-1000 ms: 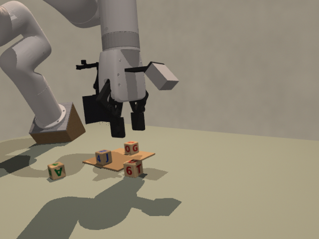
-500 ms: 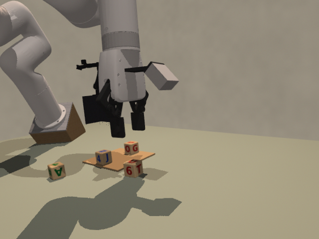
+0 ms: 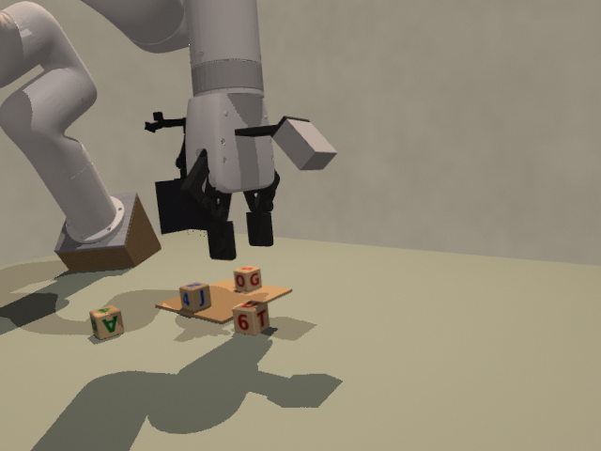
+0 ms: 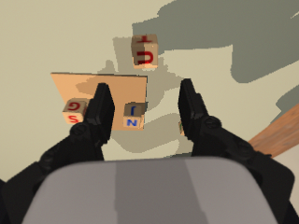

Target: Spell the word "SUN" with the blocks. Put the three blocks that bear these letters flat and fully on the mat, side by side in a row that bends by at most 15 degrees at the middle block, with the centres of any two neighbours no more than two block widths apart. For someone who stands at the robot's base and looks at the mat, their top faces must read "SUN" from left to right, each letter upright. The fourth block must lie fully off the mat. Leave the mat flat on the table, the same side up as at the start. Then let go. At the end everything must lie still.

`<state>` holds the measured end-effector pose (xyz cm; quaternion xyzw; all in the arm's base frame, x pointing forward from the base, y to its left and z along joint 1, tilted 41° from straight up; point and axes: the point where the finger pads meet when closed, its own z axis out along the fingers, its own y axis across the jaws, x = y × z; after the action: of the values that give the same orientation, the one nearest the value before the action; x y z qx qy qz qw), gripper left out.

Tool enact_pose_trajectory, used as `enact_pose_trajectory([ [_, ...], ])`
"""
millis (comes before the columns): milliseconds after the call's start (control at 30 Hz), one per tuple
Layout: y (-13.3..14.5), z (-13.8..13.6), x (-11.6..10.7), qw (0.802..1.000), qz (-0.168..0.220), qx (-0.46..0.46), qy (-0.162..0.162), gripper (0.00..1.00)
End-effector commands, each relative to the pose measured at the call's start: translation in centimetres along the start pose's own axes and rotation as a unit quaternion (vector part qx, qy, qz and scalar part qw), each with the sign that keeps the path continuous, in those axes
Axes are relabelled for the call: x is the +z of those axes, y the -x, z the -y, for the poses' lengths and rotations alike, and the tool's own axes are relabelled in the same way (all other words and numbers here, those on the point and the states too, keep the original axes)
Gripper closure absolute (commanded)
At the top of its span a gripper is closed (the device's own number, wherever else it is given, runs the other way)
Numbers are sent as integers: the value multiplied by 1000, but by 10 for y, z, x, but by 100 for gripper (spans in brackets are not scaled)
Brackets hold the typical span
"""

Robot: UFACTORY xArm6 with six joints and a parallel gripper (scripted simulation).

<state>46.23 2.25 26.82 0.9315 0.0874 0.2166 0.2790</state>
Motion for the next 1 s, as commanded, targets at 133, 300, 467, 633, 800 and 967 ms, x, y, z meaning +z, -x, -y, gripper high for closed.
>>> enact_pose_trajectory([
  [133, -1, 0, 1, 1000, -2, 1, 0, 31],
  [300, -1, 0, 2, 1000, -2, 1, 0, 31],
  [467, -1, 0, 7, 1000, -2, 0, 0, 31],
  [633, -1, 0, 13, 1000, -2, 0, 0, 31],
  [800, -1, -1, 21, 1000, -2, 0, 0, 31],
  [967, -1, -1, 26, 1000, -2, 0, 0, 31],
])
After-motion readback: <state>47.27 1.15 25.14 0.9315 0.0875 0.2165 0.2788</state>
